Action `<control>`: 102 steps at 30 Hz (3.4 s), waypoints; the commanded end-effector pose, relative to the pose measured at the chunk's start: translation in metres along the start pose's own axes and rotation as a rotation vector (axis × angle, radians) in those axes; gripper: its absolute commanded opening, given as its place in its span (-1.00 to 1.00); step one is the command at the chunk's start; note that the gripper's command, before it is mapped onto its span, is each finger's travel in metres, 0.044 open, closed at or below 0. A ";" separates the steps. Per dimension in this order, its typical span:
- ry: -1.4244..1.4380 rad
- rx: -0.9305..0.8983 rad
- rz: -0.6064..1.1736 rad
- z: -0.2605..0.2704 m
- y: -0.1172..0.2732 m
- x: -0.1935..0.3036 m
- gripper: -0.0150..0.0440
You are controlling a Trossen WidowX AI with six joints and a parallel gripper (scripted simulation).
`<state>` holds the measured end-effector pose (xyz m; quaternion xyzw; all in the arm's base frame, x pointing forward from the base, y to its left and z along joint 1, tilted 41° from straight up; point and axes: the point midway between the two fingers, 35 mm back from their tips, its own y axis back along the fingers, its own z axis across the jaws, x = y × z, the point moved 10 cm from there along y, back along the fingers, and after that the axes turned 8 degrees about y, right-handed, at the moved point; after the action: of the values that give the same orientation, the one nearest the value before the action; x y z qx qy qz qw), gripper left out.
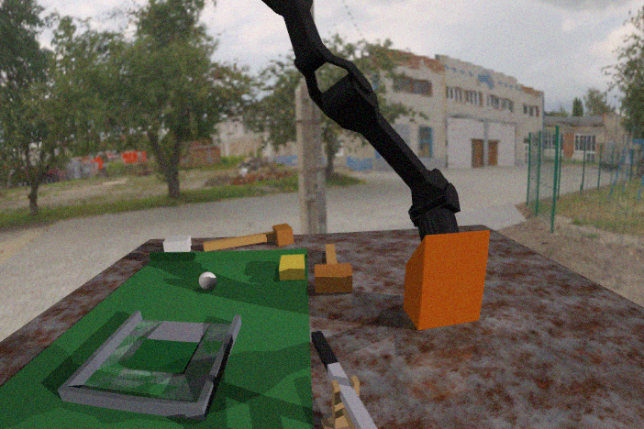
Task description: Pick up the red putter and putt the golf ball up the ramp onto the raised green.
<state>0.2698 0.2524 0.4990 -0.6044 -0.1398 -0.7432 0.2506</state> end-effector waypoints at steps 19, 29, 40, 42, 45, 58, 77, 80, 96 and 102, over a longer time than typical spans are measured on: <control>0.471 0.223 0.409 -0.159 -0.070 0.129 1.00; 0.850 0.320 0.771 -0.261 -0.052 0.176 1.00; 1.085 0.368 1.292 -0.371 0.043 0.208 1.00; 1.115 0.364 1.396 -0.383 0.063 0.209 1.00; 1.150 0.348 1.556 -0.399 0.095 0.207 1.00; 1.097 0.199 2.201 -0.412 0.237 0.170 1.00; 0.675 -0.610 3.009 -0.316 0.384 0.029 1.00; 0.545 -0.828 3.092 -0.292 0.396 -0.004 1.00; -0.393 -2.148 2.973 -0.181 0.379 -0.205 1.00; -0.804 -2.617 2.579 -0.157 0.345 -0.270 1.00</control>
<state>0.3643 -0.0839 0.1937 0.2002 -0.8913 -0.4028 -0.0564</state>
